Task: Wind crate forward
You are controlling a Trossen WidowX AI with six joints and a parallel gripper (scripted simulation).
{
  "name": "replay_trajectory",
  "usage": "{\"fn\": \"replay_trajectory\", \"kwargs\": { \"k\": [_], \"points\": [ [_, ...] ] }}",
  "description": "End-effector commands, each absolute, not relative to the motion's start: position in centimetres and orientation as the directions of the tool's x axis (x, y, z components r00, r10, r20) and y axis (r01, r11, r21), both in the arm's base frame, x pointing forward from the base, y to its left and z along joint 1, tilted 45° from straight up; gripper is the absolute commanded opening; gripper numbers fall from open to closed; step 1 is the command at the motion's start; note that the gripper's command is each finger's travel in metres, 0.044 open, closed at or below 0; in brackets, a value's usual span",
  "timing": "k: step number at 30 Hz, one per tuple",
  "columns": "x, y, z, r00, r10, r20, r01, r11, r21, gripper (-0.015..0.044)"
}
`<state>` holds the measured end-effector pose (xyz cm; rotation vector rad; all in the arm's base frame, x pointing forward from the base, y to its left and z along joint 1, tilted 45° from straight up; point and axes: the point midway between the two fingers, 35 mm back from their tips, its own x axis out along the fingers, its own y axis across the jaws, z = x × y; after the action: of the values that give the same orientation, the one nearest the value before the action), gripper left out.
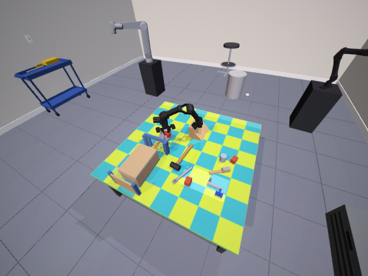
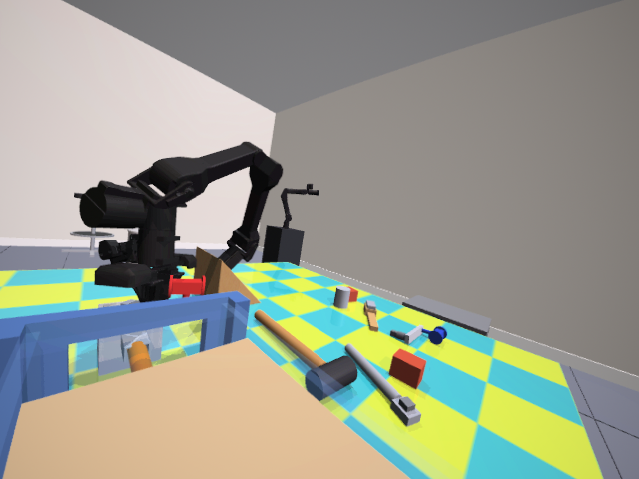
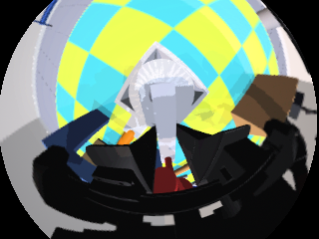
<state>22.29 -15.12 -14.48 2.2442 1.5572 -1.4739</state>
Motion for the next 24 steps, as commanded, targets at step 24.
{"fn": "replay_trajectory", "kwargs": {
  "k": [24],
  "points": [
    [22.8,-23.5,-5.8,-0.029,0.685,-0.728,0.743,-0.473,-0.474,0.044]
  ]
}}
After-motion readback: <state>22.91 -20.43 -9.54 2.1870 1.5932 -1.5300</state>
